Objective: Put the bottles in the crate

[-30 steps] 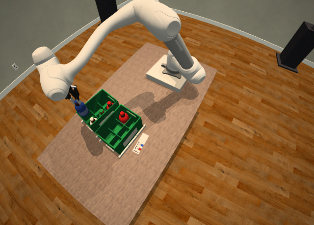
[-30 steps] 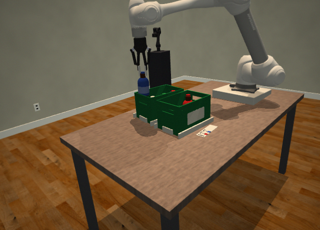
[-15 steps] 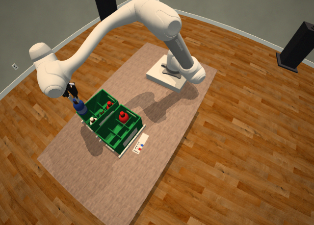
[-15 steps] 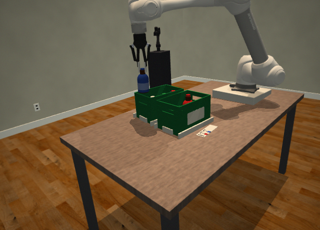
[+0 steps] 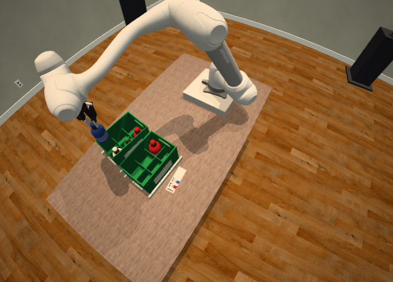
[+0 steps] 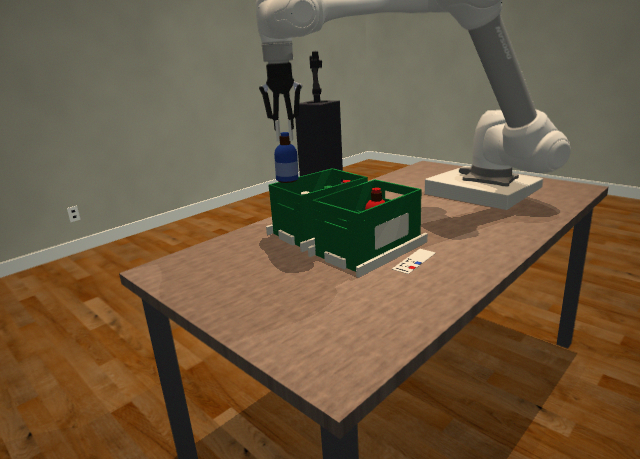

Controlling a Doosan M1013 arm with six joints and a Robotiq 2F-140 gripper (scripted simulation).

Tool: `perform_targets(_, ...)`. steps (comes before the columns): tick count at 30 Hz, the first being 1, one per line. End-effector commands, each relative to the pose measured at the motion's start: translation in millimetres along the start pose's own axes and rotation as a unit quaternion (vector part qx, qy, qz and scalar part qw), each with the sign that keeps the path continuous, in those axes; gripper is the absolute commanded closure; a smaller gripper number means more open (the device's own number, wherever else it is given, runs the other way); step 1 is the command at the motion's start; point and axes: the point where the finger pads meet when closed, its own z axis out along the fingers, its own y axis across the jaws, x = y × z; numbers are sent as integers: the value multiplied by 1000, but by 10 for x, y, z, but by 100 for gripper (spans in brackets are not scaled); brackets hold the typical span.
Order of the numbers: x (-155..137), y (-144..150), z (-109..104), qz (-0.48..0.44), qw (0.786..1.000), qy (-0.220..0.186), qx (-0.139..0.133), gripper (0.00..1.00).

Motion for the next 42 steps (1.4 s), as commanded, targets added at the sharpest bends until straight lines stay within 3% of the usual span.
perform_targets(1,5,-11,-2,0,1000,0,0,100)
perform_targets(42,307,-687,-2,0,1000,0,0,100)
